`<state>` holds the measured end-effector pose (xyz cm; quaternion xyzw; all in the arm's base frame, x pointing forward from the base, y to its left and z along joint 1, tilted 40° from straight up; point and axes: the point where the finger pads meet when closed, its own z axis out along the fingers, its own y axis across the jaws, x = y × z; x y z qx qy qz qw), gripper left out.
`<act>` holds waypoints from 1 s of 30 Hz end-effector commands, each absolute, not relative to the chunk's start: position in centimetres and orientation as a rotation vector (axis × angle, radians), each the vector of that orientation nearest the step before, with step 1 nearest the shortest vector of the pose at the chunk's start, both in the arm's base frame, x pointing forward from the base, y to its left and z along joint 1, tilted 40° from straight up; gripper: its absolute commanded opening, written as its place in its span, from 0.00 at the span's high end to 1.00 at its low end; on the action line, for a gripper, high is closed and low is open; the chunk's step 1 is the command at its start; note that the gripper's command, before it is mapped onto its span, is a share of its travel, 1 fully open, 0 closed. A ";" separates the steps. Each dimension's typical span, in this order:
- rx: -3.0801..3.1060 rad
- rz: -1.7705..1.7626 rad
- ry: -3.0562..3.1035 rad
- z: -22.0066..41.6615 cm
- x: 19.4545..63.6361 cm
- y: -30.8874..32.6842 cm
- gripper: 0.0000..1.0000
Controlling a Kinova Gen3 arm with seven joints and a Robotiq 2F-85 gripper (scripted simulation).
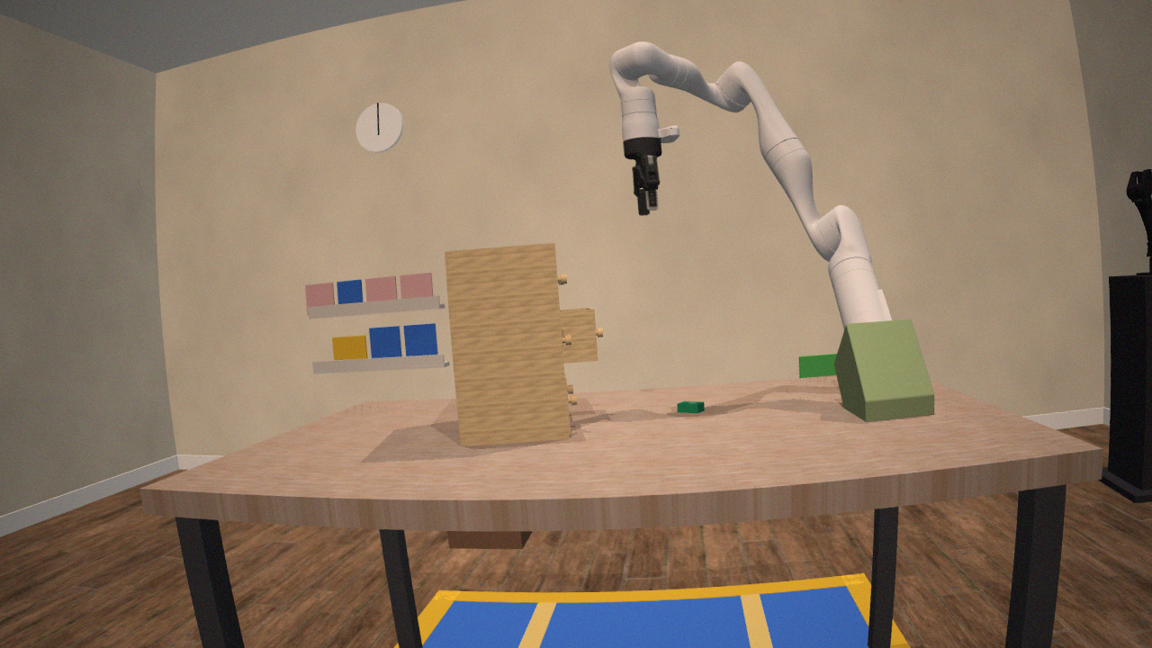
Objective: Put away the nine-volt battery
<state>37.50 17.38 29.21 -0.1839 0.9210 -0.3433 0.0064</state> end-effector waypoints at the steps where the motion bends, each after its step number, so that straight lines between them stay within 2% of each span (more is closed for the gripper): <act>1: -0.613 -1.078 2.876 29.3 37.7 17.5 0.00; 30: -0.899 -1.101 2.863 28.7 38.5 17.3 0.00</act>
